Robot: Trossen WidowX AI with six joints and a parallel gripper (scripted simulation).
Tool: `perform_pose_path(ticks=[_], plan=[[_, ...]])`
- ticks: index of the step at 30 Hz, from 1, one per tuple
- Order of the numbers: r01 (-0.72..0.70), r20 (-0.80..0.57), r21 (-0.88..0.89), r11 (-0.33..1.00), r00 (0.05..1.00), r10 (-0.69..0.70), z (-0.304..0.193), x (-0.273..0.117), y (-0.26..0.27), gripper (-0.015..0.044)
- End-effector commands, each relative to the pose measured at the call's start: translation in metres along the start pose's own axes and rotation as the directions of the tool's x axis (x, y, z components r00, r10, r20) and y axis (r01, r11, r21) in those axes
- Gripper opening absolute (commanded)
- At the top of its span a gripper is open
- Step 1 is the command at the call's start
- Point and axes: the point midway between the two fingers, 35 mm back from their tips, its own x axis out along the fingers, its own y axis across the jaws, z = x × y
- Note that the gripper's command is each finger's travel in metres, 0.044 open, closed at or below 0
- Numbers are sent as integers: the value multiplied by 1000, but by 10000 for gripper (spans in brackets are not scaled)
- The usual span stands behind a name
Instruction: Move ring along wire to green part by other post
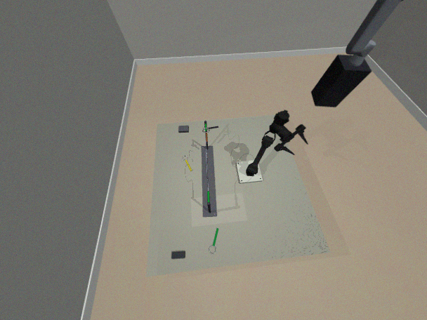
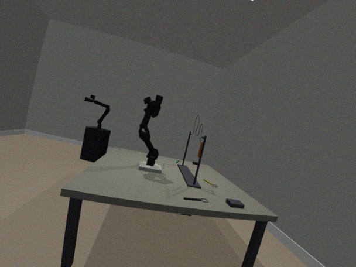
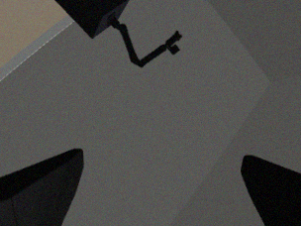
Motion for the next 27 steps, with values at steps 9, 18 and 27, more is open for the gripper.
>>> perform_pose_path(ticks=[9,18,27], plan=[[-106,-145,196,975,980,135,-49,25,38,164],[-132,-352,481,867,877,328,-122,27,106,160],[3,-526,685,729,694,491,-181,-13,176,160]])
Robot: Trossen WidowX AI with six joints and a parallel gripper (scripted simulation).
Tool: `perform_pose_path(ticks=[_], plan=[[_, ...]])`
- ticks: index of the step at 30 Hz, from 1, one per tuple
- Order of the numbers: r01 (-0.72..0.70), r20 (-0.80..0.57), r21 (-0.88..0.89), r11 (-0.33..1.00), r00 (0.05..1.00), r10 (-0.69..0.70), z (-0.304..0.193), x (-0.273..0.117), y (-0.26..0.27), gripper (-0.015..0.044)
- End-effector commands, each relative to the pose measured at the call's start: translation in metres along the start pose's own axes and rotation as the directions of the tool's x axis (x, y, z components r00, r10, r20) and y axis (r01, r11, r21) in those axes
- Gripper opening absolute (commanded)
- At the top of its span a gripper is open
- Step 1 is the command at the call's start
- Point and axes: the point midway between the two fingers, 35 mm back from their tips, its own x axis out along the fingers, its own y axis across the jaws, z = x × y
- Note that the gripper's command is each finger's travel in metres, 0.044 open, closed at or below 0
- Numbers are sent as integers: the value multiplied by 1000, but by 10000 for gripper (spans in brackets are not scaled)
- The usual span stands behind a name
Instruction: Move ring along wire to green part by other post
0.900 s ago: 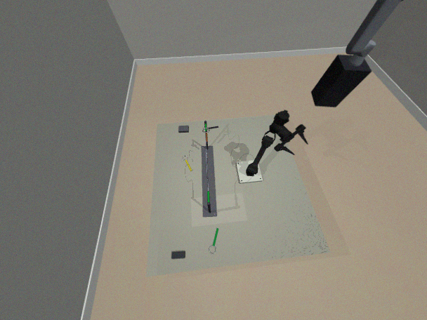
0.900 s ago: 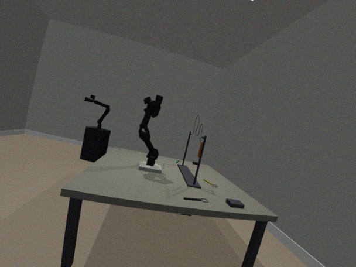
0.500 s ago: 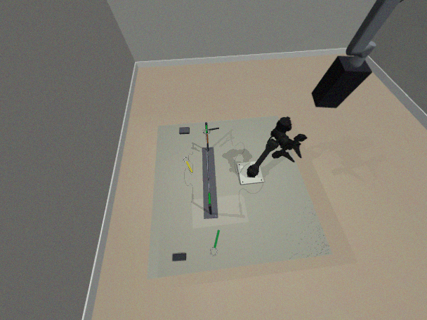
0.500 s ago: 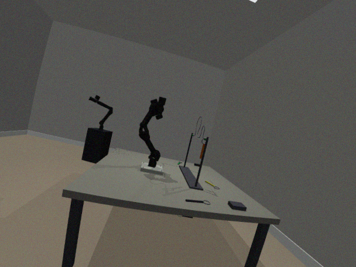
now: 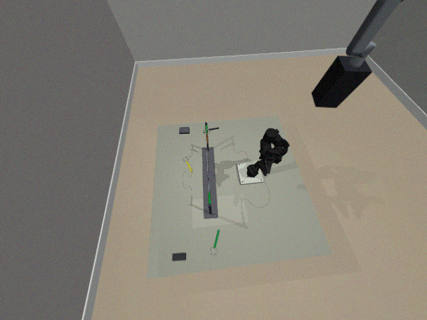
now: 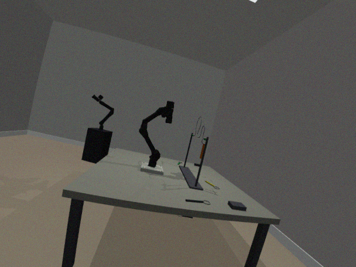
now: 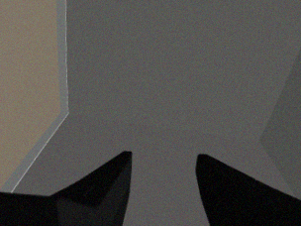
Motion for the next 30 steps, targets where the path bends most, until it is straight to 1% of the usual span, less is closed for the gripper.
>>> perform_pose_path(ticks=[1,8,15,23,30], plan=[[3,-121,117,993,993,12,-40,5,10,160],[86,-348,313,946,937,30,-116,-6,32,160],[252,-555,447,858,830,46,-184,-42,58,160],[498,-756,486,718,652,60,-245,-110,94,160],[720,-891,406,563,449,68,-276,-187,130,160]])
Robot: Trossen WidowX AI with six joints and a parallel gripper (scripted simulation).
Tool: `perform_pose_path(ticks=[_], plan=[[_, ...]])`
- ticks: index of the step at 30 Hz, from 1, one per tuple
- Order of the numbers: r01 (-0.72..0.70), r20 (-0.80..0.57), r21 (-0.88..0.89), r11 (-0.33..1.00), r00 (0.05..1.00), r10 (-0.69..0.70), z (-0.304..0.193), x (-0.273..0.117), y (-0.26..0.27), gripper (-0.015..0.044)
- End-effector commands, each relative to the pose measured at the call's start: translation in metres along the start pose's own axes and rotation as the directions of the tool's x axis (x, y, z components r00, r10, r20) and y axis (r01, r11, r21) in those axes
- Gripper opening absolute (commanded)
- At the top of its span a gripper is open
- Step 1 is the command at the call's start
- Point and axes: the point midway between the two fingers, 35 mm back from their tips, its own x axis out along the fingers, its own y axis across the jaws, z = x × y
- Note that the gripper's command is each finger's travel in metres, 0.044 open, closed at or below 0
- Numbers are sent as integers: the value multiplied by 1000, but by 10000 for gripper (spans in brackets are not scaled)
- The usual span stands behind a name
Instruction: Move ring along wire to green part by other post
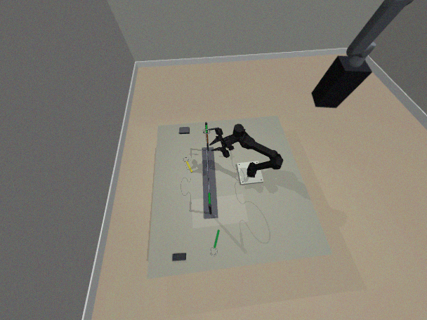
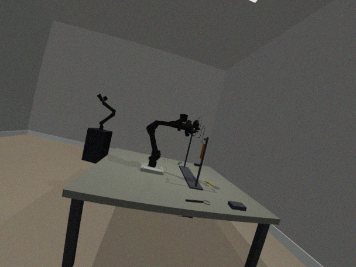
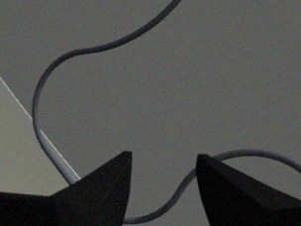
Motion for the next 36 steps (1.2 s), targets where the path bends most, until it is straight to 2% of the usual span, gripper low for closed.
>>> perform_pose_path(ticks=[1,6,11,23,31,36], plan=[[106,-84,111,988,992,-97,-41,-12,-20,160],[229,-167,217,949,966,-195,-86,-31,-38,160],[261,-185,294,919,959,-214,-136,-41,-34,160],[333,-228,490,805,941,-251,-243,-92,16,160],[374,-256,603,704,927,-273,-279,-129,67,160],[375,-256,605,702,927,-275,-276,-121,59,160]])
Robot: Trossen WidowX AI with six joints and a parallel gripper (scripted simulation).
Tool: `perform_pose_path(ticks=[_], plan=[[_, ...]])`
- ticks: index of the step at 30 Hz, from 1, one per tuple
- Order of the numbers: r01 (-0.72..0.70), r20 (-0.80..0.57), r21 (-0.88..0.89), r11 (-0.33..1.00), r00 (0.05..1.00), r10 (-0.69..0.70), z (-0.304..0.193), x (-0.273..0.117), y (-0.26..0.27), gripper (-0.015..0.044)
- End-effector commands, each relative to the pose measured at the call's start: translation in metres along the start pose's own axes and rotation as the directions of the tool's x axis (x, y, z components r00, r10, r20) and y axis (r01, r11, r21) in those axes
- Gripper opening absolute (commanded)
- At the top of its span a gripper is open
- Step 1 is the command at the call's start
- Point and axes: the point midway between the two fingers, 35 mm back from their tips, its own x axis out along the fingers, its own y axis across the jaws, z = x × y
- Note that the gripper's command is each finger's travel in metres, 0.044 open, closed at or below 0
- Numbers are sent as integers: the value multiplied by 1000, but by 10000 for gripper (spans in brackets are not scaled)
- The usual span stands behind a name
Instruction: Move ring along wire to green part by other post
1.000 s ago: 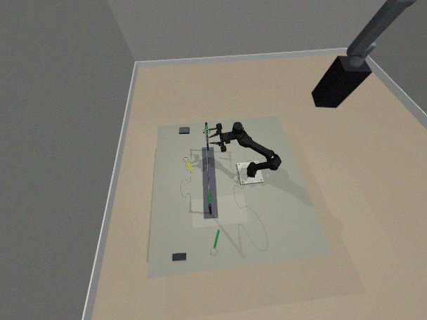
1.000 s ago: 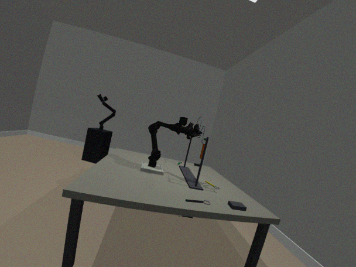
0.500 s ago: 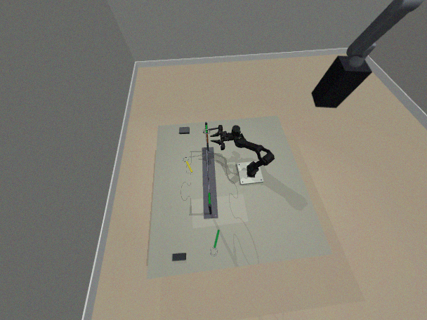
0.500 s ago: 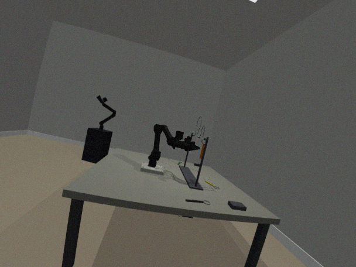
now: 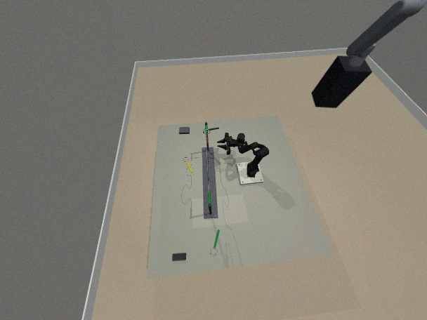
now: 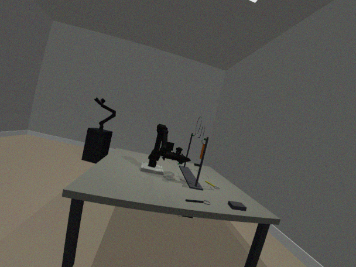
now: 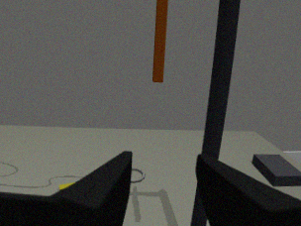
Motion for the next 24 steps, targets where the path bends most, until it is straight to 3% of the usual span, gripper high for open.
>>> perform_pose_path(ticks=[1,7,24], plan=[[-1,7,0,1000,1000,1,13,12,-1,160],[-1,10,0,1000,1000,1,49,45,1,160],[-1,13,0,1000,1000,1,52,65,-1,160]])
